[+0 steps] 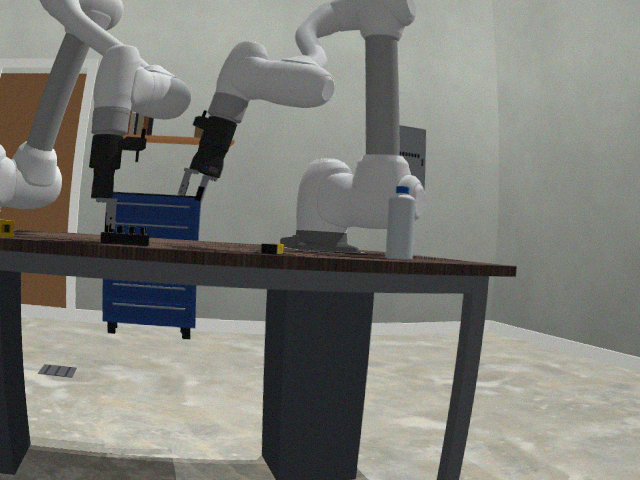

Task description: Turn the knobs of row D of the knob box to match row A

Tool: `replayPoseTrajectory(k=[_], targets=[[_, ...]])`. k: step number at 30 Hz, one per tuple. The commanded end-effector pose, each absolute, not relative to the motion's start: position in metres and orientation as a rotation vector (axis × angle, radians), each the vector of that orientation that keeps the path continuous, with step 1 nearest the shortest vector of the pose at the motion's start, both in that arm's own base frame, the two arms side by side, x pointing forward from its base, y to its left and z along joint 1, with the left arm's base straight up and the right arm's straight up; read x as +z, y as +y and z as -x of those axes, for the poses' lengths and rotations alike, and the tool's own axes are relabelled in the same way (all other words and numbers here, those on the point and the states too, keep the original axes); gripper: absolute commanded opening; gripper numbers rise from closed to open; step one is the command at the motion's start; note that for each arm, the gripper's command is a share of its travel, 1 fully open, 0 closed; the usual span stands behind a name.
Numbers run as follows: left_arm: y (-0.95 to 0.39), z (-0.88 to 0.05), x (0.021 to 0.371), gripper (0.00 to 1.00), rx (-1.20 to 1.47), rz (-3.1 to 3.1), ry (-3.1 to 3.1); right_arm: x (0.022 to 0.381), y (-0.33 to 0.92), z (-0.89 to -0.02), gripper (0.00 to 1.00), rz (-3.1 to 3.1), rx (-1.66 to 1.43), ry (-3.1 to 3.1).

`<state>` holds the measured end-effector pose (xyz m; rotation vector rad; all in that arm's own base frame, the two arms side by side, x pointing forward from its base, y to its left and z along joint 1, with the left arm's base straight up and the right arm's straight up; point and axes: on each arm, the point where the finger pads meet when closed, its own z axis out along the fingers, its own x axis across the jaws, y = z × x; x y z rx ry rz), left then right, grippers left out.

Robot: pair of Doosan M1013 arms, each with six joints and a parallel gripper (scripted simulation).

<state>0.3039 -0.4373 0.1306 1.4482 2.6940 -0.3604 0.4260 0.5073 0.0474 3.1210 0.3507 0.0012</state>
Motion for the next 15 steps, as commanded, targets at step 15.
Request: replayPoseTrajectory(k=[15], targets=[[-0.4376, -0.3042, 0.1312, 1.00, -0.360, -1.448, 2.693, 0.0483, 0.5078, -0.4264, 0.30, -3.018, 0.002, 0.875]])
